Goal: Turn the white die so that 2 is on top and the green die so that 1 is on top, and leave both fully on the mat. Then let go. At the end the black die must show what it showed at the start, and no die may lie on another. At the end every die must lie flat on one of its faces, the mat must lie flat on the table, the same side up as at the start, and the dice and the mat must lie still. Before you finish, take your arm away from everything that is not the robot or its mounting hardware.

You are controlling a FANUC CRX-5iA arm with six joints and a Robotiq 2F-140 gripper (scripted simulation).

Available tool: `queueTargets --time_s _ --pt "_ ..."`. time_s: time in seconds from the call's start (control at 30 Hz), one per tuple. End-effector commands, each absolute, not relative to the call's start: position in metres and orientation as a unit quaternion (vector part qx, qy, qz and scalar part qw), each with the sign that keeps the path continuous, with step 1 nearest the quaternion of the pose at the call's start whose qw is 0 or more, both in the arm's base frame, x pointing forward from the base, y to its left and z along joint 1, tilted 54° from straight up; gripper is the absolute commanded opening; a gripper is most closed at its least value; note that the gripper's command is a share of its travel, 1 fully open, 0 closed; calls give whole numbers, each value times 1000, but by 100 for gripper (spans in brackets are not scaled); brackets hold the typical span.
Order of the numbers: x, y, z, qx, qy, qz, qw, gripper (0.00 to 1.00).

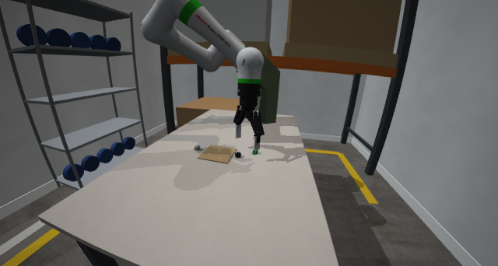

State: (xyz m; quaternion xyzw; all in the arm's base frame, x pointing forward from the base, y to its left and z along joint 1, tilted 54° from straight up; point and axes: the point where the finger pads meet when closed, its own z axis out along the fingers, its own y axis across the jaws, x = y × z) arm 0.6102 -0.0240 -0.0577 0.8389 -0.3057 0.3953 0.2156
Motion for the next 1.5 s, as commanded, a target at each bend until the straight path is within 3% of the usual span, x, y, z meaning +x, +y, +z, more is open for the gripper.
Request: queueTargets --time_s 0.0,1.47 --pt "602 -14 -75 839 -306 396 215 100" --pt "589 2 -103 839 -306 396 215 100"
